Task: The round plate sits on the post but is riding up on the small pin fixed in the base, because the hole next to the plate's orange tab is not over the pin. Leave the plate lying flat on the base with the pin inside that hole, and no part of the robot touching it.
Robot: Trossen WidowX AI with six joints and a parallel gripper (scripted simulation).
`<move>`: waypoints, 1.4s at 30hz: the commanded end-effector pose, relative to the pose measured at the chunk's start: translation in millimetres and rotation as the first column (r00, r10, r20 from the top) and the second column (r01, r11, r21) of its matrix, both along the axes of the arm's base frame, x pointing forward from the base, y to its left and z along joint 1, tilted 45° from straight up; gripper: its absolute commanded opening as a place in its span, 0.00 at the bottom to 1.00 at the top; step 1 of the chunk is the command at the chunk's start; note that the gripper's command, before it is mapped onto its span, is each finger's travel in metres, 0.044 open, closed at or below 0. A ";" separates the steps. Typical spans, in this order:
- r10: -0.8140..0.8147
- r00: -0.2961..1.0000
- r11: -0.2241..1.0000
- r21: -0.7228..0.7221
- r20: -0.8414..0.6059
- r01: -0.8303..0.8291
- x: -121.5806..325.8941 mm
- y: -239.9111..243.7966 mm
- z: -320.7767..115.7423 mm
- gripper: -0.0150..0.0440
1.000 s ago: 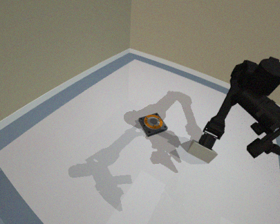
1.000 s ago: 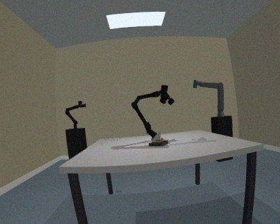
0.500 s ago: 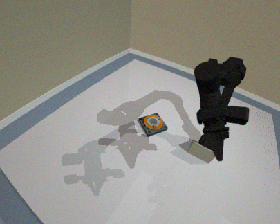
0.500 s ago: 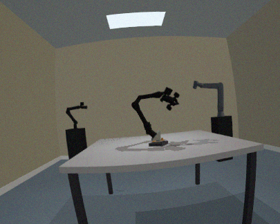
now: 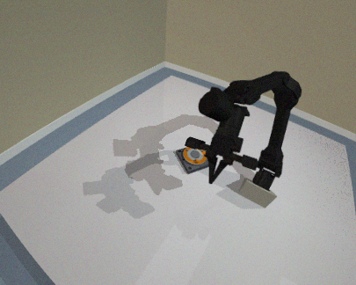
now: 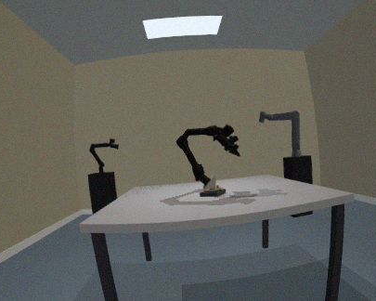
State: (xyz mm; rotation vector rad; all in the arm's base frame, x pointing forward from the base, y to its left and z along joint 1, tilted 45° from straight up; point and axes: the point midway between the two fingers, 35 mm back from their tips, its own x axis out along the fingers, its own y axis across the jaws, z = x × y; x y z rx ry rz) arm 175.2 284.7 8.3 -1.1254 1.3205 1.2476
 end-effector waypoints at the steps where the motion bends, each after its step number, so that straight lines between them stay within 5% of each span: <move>1: -0.469 0.858 0.829 -0.231 0.210 0.509 40.9 -67.2 -4.1 0.25; 6: -0.635 0.668 0.618 -0.264 0.387 0.741 59.1 -106.3 0.5 0.25; 9: -0.704 0.433 0.378 -0.219 0.564 0.900 73.4 -144.9 8.6 0.25; 12: -0.685 0.196 0.163 -0.115 0.702 0.980 84.2 -179.5 18.8 0.25; 16: -0.636 0.041 0.040 -0.020 0.770 0.999 87.0 -203.6 28.9 0.25; 42: -0.630 0.027 0.030 -0.011 0.776 0.999 84.8 -242.4 -1.5 0.25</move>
